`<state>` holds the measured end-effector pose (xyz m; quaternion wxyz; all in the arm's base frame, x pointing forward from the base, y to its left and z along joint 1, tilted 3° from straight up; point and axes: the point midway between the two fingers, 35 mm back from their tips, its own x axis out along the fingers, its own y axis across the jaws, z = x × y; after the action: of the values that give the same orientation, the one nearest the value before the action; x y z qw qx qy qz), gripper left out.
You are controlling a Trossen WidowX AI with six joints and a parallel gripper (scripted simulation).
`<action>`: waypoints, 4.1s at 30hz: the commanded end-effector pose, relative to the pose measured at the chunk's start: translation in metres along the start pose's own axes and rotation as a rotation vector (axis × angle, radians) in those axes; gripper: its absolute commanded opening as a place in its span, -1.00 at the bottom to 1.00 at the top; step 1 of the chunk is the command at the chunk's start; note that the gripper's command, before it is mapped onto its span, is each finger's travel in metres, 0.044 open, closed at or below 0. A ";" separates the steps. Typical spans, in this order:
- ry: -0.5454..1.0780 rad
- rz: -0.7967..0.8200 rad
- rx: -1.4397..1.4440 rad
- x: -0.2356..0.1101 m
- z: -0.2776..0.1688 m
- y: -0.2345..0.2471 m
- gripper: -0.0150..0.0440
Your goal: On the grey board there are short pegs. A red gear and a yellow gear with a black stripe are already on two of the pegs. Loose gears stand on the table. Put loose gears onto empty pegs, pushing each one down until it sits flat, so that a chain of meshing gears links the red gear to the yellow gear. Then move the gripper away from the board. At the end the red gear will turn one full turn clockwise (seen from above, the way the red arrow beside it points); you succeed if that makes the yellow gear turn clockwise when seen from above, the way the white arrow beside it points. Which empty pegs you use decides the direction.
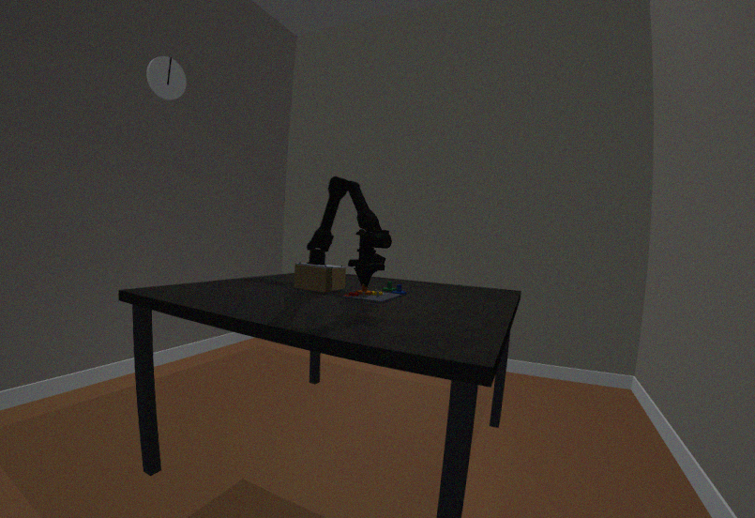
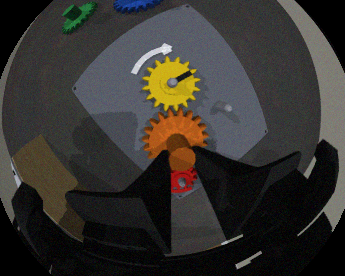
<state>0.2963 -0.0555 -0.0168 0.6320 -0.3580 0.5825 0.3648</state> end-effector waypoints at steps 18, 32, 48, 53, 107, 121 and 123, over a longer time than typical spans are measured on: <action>-0.002 0.001 0.042 0.000 0.000 0.000 -0.02; -0.003 -0.005 0.065 -0.055 0.000 -0.001 0.16; -0.003 -0.005 0.065 -0.089 -0.001 0.003 1.00; -0.003 -0.005 0.065 -0.089 -0.001 0.003 1.00; -0.026 0.018 0.063 -0.132 0.218 0.222 1.00; -0.026 0.021 0.067 -0.136 0.222 0.243 1.00; -0.026 0.021 0.067 -0.136 0.222 0.243 1.00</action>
<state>0.1812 0.2498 0.1266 0.6468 -0.3266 0.5881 0.3593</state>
